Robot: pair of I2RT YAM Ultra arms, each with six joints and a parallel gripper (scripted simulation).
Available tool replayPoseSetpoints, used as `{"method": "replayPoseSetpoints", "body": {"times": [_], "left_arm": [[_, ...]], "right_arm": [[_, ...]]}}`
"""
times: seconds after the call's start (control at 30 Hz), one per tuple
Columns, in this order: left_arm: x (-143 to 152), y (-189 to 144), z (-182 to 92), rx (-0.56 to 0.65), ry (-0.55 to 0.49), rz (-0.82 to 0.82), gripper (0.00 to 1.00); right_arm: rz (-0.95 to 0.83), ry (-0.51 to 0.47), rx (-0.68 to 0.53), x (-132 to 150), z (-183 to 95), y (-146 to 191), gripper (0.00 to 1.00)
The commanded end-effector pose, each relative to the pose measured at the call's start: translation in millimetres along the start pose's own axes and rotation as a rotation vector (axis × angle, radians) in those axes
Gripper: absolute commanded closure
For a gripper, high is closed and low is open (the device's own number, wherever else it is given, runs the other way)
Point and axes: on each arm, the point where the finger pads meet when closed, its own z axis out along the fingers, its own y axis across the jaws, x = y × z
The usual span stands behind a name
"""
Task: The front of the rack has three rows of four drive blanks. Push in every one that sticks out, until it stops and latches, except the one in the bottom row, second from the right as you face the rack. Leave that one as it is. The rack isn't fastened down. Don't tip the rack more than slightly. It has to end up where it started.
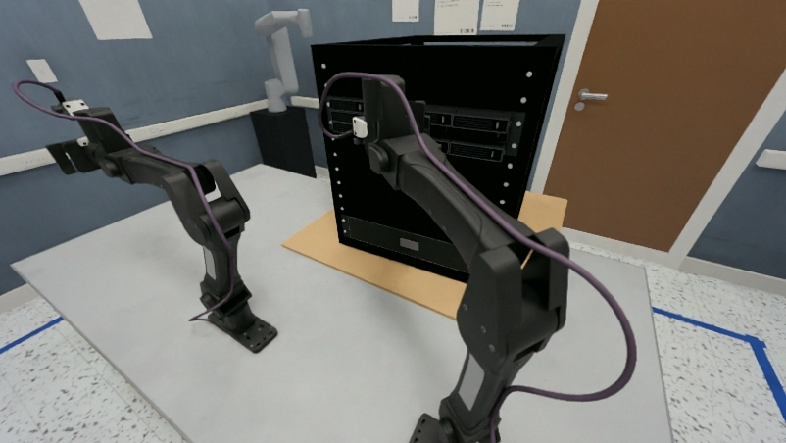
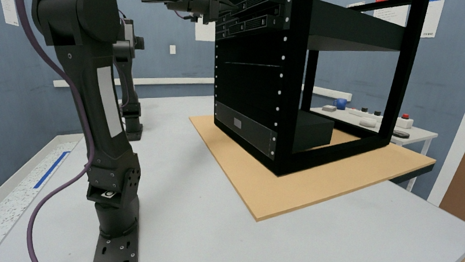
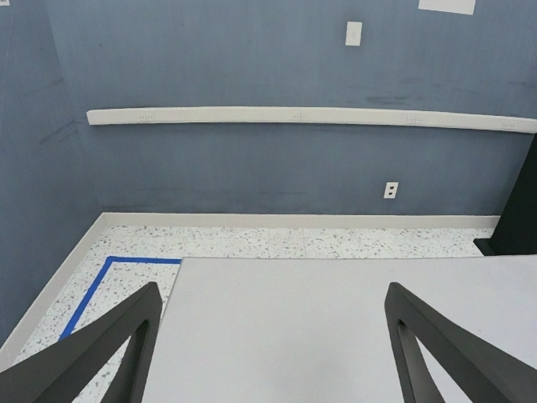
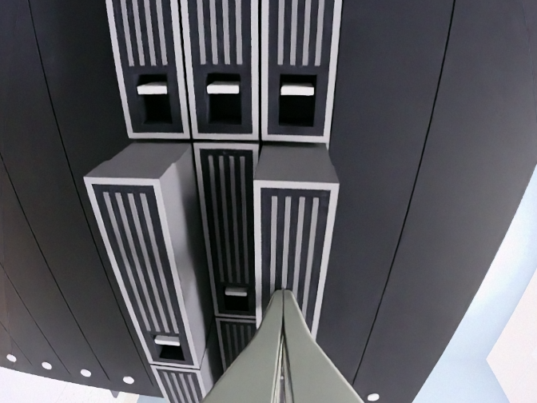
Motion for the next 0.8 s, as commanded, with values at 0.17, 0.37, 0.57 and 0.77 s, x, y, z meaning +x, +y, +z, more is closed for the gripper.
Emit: {"method": "replayPoseSetpoints", "body": {"times": [0.17, 0.37, 0.57, 0.77], "left_arm": [[-10, 2, -6, 0.0, -0.037, 0.011, 0.0], [-10, 2, -6, 0.0, -0.037, 0.011, 0.0], [-10, 2, -6, 0.0, -0.037, 0.011, 0.0], [-10, 2, -6, 0.0, -0.037, 0.011, 0.0]], "right_arm": [[0.057, -0.005, 0.035, 3, 3, -19, 1.0], [0.076, -0.005, 0.05, 10, 5, -28, 1.0], [0.077, -0.014, 0.051, 8, 2, -29, 1.0], [0.077, -0.014, 0.051, 8, 2, -29, 1.0]]}}
